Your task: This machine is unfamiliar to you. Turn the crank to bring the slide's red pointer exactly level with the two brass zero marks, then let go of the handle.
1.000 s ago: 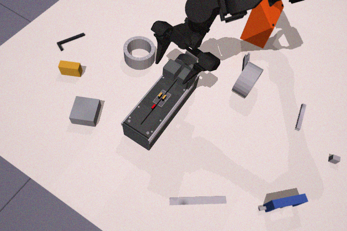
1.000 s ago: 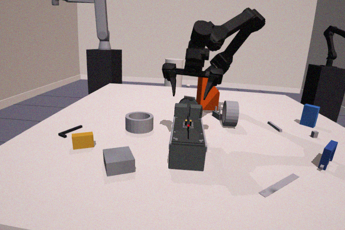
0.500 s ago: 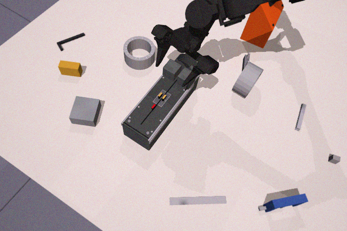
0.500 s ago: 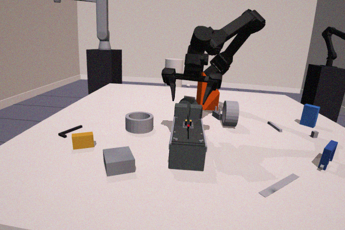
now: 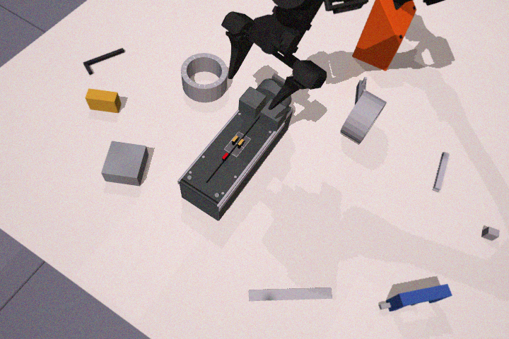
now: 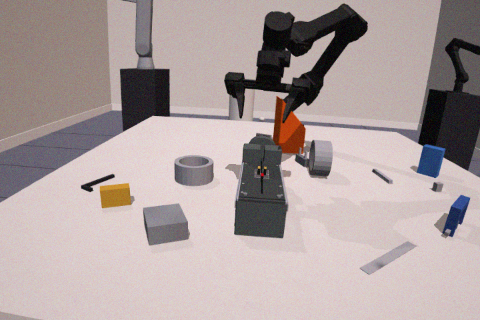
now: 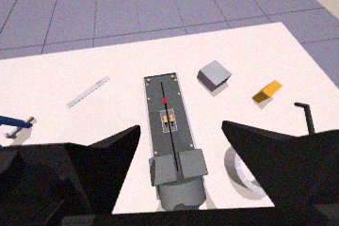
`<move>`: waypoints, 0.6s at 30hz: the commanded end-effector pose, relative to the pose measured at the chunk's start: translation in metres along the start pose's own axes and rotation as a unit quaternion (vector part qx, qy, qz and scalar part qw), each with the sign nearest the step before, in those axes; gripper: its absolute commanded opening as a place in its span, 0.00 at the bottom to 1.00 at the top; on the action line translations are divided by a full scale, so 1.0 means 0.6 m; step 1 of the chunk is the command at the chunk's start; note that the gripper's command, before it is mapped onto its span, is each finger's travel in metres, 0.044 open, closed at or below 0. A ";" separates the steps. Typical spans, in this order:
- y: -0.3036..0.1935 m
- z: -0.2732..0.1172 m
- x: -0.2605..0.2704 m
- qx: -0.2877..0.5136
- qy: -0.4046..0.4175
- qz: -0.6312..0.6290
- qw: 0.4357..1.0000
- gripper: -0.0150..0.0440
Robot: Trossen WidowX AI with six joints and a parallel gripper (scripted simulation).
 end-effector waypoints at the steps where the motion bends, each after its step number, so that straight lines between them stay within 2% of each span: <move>1: 0.012 -0.023 0.005 -0.003 0.005 -0.008 1.000 1.00; 18: -0.108 -0.122 -0.057 -0.030 0.045 -0.035 0.998 1.00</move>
Point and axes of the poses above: the point midway between the two fingers, 35 mm back from their tips, its own z axis out along the fingers, its own x axis across the jaws, y = z × x, the point moved 4 cm from there along -z, back along the fingers, and after that the axes turned 11 degrees about z, right-handed, at the moved point
